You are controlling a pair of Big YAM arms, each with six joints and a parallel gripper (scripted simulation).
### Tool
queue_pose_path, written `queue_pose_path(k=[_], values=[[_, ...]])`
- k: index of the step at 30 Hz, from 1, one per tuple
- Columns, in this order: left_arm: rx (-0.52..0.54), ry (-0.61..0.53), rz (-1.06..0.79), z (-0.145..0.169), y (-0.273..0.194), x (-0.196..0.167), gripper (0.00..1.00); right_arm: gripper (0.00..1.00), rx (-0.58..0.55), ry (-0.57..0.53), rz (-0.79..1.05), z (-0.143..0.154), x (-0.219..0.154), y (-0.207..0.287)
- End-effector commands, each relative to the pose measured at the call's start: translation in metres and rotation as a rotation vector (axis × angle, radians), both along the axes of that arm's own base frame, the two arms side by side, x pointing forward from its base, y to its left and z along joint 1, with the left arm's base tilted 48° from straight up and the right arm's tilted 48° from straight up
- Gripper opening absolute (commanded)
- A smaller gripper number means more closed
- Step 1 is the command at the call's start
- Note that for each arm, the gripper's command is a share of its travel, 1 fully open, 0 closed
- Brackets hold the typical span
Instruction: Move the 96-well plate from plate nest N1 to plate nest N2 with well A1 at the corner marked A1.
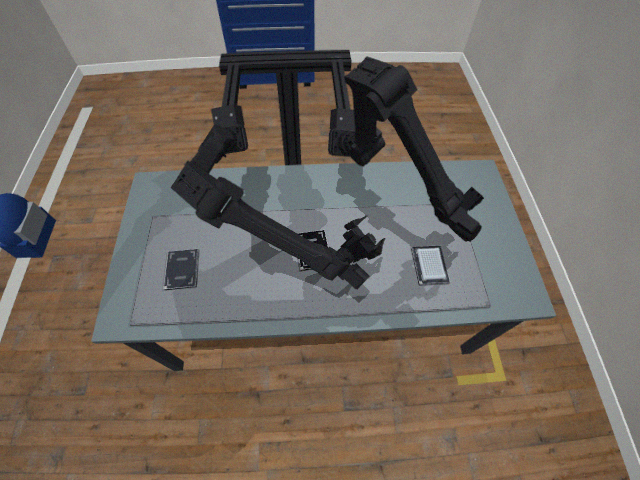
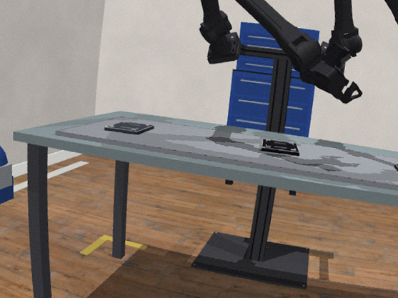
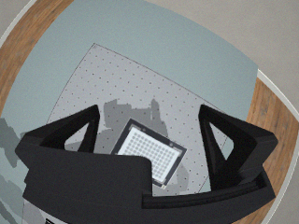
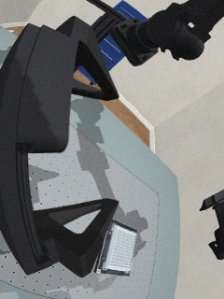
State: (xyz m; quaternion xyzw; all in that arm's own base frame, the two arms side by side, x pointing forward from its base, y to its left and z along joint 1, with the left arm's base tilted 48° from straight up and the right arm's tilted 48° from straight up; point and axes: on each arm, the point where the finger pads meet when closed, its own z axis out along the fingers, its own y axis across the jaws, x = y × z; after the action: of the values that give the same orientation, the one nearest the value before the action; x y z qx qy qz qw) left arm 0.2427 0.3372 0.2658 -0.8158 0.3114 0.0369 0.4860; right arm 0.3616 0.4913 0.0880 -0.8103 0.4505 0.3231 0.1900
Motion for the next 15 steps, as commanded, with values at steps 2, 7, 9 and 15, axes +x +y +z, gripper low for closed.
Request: queue_pose_path(k=[2,7,9,15], values=[[0.21,0.117,-0.213,0.001,-0.002,0.022,1.0,1.0,0.114,-0.142,-0.004,0.014,0.001,0.026],[0.344,0.215,-0.366,-0.025,-0.005,0.043,1.0,1.0,0.21,-0.273,-0.026,0.02,0.017,0.037],[0.405,0.251,-0.432,-0.033,-0.007,0.051,1.0,1.0,0.247,-0.321,-0.036,0.024,0.022,0.041],[0.521,0.319,-0.566,-0.048,-0.013,0.07,1.0,1.0,0.315,-0.406,-0.054,0.034,0.031,0.047]])
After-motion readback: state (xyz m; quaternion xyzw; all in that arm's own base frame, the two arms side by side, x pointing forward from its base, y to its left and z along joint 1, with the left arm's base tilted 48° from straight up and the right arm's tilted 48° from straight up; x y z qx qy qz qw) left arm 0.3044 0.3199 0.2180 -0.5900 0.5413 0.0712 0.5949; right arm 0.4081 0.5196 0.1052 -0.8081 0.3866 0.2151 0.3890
